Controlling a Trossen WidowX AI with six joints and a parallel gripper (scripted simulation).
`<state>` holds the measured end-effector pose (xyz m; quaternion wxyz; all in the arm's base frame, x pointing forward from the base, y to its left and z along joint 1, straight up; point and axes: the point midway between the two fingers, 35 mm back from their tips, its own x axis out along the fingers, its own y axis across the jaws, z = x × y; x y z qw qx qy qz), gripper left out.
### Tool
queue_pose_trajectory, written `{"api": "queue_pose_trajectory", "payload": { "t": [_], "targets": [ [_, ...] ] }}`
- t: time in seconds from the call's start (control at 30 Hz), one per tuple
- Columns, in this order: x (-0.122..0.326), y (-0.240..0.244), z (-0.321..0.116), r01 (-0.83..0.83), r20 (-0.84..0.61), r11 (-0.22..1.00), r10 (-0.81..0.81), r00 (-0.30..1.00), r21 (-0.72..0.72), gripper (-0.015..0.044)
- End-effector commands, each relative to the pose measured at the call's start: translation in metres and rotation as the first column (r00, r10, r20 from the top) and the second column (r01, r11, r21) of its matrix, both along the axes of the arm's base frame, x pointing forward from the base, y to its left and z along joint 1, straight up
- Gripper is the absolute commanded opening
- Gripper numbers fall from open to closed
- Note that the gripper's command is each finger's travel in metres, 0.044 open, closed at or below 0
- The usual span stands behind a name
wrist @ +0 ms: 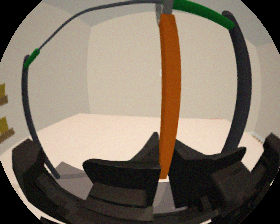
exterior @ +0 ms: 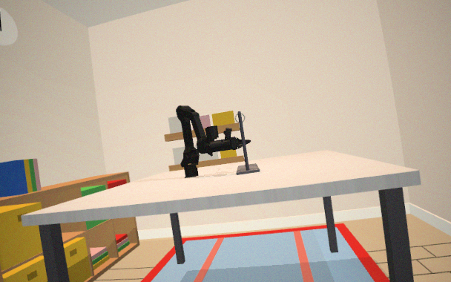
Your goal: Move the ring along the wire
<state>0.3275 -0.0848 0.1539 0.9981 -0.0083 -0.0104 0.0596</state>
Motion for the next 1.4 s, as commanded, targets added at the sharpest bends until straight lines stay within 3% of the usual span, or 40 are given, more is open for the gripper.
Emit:
{"api": "queue_pose_trajectory", "payload": {
  "t": [0.0, 0.67, 1.37],
  "targets": [
    [-0.001, 0.004, -0.001, 0.004, -0.003, 1.000, -0.004, 1.000, 0.008, -0.0150],
    [-0.003, 0.030, -0.001, 0.017, -0.010, 0.997, -0.016, 1.000, 0.069, -0.0150],
    [-0.006, 0.077, 0.007, 0.069, -0.040, 0.956, -0.060, 0.997, 0.285, -0.0150]
  ]
}}
